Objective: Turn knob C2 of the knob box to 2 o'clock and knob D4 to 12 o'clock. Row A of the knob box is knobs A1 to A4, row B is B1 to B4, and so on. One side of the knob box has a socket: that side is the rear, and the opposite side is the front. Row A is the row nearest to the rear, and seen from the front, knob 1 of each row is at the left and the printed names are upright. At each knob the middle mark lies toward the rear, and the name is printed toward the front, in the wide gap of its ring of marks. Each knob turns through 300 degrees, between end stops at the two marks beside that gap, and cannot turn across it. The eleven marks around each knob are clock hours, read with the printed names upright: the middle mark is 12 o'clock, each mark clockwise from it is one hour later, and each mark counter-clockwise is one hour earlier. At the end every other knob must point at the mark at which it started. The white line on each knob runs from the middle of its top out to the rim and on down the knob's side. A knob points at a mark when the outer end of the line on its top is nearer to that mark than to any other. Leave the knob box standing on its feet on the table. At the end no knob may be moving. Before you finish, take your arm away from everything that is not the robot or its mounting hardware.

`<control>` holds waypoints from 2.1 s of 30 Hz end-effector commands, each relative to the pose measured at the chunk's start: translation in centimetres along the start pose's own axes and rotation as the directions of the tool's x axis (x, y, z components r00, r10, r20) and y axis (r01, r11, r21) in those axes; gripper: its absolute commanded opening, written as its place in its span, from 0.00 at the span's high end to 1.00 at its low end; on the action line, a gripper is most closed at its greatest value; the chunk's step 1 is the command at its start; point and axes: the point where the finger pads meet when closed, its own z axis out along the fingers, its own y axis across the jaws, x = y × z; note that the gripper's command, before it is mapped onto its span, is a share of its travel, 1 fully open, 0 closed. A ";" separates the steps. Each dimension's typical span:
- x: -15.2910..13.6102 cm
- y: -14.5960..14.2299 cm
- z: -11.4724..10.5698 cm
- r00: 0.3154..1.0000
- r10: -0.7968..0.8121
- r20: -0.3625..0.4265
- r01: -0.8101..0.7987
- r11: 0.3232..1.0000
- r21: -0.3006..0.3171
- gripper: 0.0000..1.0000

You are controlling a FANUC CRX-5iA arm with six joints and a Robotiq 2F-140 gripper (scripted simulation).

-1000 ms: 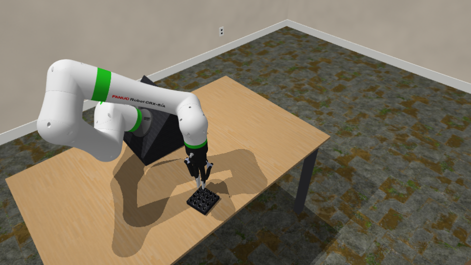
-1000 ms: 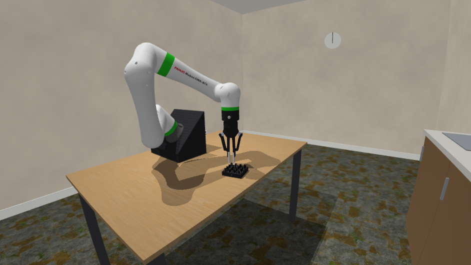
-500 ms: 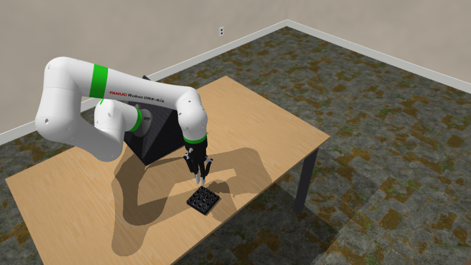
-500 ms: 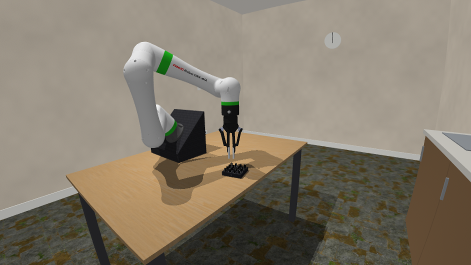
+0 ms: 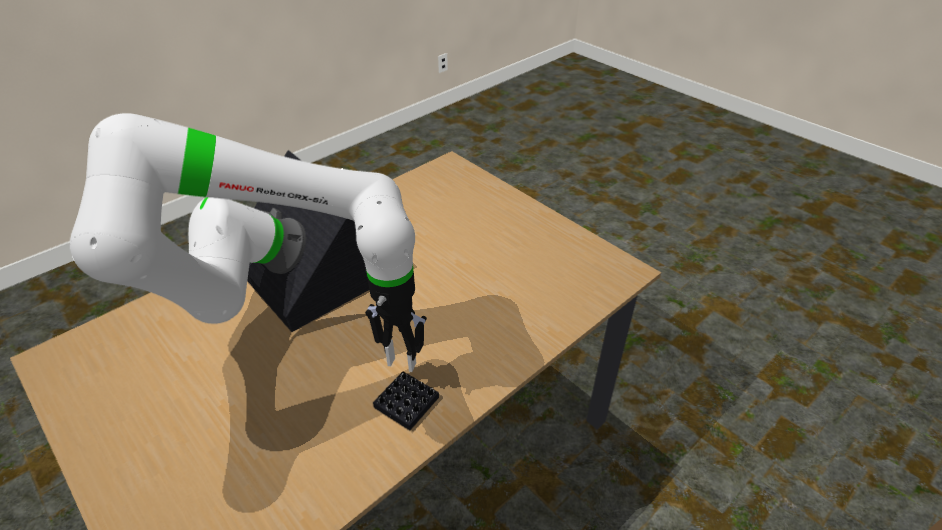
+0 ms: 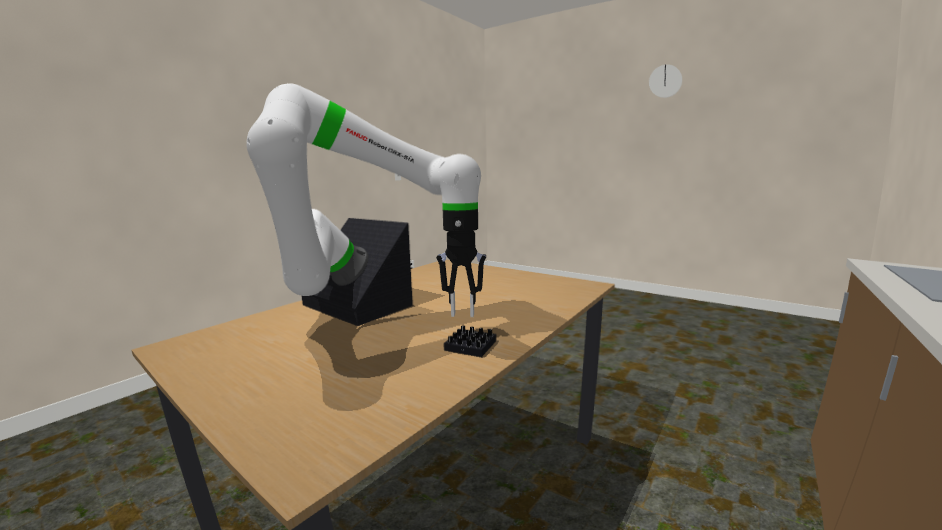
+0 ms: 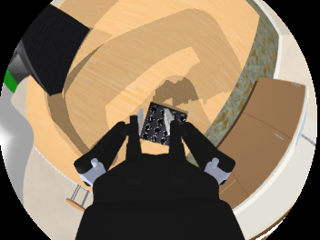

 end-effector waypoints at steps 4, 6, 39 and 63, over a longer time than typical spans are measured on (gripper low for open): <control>0.0 0.0 -1.2 1.000 0.000 0.000 0.000 1.000 0.000 0.00; 0.0 0.0 -2.1 1.000 0.000 0.000 0.000 1.000 0.000 0.00; 0.0 0.0 -9.9 1.000 0.000 0.000 0.000 1.000 0.000 0.00; 0.0 0.0 -9.9 1.000 0.000 0.000 0.000 1.000 0.000 0.00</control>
